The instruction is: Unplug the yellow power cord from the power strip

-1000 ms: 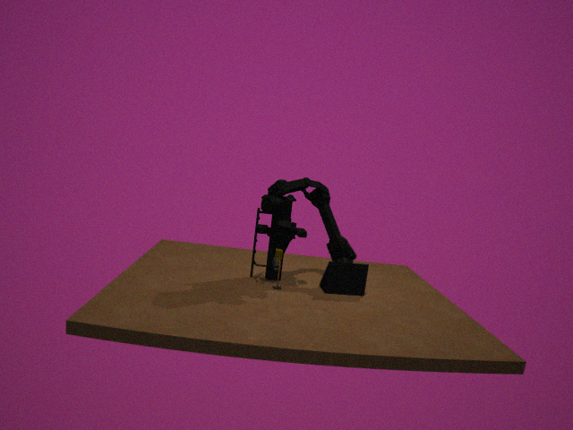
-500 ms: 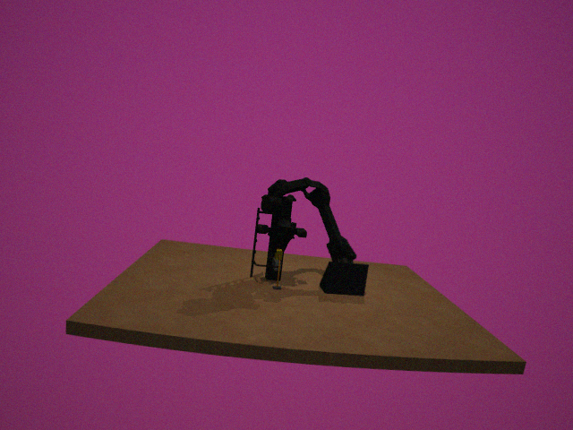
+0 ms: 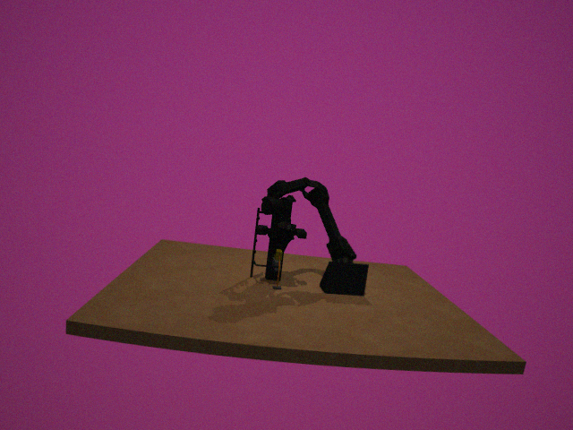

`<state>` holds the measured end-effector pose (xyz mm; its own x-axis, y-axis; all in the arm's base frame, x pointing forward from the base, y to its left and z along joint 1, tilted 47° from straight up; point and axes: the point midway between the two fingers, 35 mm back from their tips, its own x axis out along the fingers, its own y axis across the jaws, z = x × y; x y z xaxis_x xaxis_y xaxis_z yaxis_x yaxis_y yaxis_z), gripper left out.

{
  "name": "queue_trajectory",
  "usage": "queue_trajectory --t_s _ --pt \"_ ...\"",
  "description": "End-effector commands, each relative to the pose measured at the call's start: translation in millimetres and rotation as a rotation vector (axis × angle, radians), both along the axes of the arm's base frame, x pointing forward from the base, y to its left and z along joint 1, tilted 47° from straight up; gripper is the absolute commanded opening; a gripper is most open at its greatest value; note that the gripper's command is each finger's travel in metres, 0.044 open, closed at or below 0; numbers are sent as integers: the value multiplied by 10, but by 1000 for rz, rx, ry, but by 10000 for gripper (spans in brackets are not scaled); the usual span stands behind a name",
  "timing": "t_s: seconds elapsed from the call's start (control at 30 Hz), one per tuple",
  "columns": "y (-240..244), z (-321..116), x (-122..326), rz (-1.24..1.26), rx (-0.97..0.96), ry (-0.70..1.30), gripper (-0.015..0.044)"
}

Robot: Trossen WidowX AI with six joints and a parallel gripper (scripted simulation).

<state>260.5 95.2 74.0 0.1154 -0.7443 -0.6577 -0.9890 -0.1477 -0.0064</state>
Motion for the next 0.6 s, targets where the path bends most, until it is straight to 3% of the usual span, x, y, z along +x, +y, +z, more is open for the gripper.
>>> queue_trajectory --t_s 0.0,0.33,0.57 --pt "206 -146 -20 8 48 5 0" --pt "332 -246 -46 9 48 6 0" --pt "266 -216 -37 10 43 6 184"
